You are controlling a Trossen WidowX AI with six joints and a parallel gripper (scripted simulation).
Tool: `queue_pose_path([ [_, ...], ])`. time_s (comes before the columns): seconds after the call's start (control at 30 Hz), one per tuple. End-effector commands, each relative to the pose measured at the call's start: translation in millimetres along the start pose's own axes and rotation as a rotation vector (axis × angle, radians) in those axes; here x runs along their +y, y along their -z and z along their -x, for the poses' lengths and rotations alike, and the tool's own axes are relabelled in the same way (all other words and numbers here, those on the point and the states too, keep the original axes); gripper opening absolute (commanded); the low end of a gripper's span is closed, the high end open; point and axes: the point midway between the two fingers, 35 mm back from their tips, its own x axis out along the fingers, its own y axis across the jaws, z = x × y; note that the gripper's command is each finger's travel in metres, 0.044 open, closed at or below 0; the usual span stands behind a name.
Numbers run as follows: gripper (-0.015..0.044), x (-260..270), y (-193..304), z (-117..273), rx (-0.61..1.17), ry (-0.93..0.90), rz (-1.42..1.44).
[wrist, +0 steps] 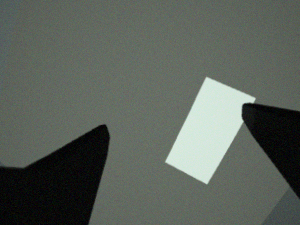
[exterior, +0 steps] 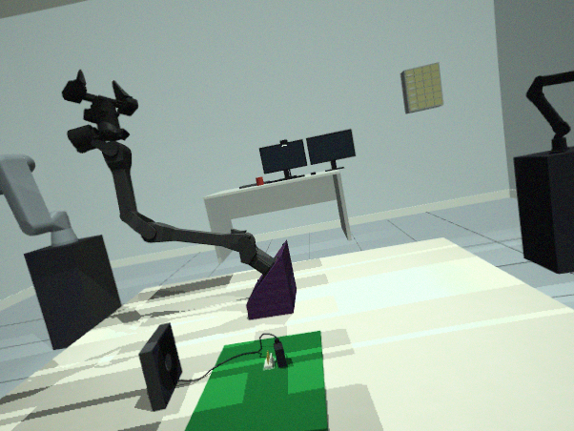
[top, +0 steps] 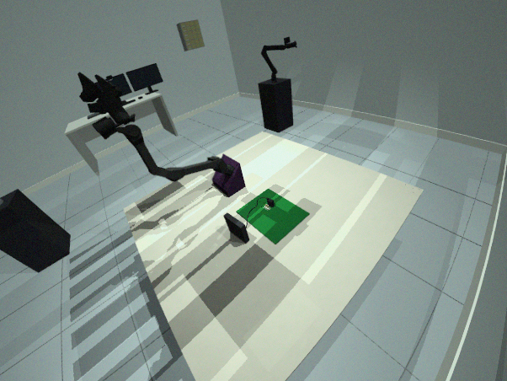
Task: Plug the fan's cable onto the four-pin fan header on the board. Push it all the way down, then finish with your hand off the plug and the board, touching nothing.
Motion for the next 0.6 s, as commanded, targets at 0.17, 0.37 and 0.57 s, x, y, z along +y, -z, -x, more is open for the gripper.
queue_pose_path([
  [0.17, 0.0440, 24.1, 132.5, -1.6, 0.390, -0.007, -0.068],
  [0.37, 0.0440, 24.7, 203.1, 16.8, 0.596, 0.028, -0.096],
  [0.57, 0.0440, 21.7, 264.6, 41.5, 0.774, 0.082, -0.134],
])
